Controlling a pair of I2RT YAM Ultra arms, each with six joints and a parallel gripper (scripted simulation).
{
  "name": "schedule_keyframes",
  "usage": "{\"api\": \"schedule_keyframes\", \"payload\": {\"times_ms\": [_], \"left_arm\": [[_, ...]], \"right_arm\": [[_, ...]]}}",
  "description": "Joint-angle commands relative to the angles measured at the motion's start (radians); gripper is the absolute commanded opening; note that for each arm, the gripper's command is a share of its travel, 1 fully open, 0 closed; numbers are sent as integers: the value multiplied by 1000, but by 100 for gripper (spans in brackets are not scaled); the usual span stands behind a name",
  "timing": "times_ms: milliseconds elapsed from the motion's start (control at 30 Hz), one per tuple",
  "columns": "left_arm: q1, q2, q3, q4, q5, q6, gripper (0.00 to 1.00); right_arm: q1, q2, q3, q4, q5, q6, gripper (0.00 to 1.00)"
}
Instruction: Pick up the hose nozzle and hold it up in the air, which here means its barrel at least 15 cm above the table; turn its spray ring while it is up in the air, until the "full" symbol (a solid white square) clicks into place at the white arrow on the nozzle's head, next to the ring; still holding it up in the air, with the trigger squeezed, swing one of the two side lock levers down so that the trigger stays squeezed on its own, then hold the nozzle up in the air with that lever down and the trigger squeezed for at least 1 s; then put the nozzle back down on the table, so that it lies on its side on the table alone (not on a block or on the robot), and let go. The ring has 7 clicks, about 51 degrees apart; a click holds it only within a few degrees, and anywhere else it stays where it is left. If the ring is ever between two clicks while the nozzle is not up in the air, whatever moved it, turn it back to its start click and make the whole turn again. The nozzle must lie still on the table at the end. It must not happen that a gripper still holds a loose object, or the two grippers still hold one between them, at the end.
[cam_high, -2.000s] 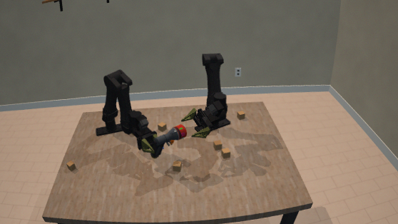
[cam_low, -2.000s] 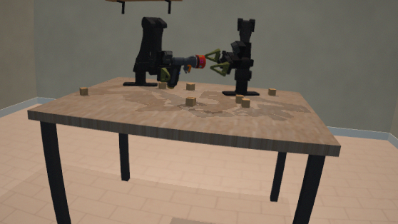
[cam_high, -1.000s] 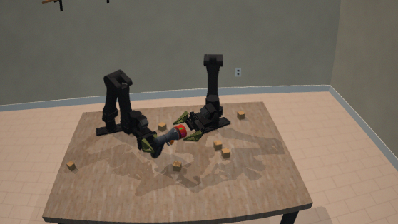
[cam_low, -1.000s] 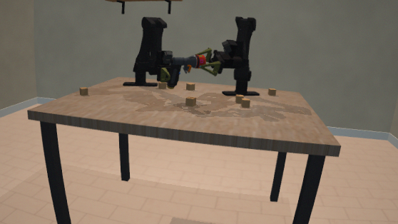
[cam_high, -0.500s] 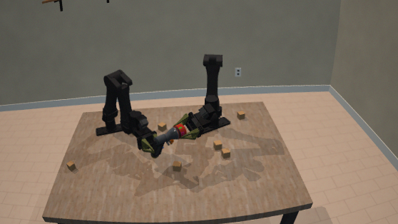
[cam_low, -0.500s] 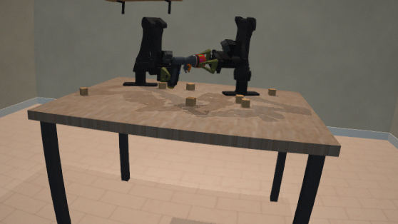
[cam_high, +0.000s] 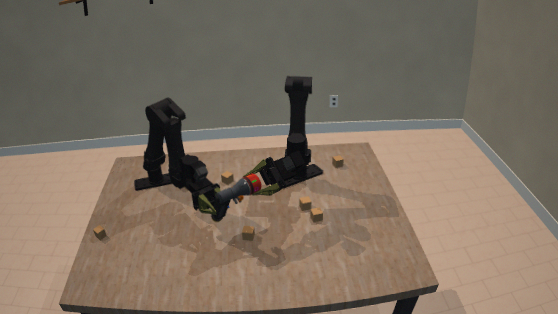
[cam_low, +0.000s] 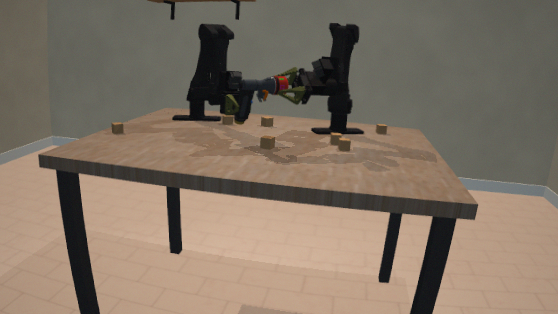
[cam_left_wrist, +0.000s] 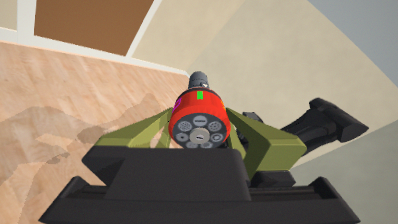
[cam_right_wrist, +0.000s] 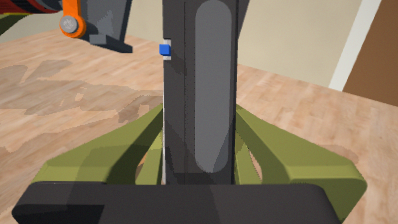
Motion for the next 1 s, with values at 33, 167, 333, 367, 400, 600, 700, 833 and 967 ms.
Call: {"api": "schedule_keyframes", "payload": {"times_ms": [33, 167, 333, 367, 400, 600, 700, 833, 967], "left_arm": [[7, -38, 16, -14, -4, -283, 0], [15, -4, 22, -25, -8, -474, 0], [9, -4, 15, -30, 5, -703, 0], [12, -4, 11, -30, 6, -747, 0], [15, -4, 13, -30, 9, -793, 0], [12, -4, 23, -34, 11, -999, 0], [18, -3, 31, -34, 14, -1145, 0], [18, 0, 8, -25, 19, -1310, 0], [6, 0, 15, 15, 1, -1238, 92]], "right_arm": [[2, -27, 36, 81, -3, -3, 36], [2, -27, 36, 81, -2, -3, 36], [2, -27, 36, 81, 1, -5, 36], [2, -27, 36, 81, 1, -5, 36], [2, -27, 36, 81, 1, -5, 36], [2, -28, 36, 81, 4, -2, 36], [2, -28, 36, 81, 4, -2, 36], [2, -27, 36, 81, 4, -1, 36], [2, -28, 36, 81, -3, -2, 36]]}}
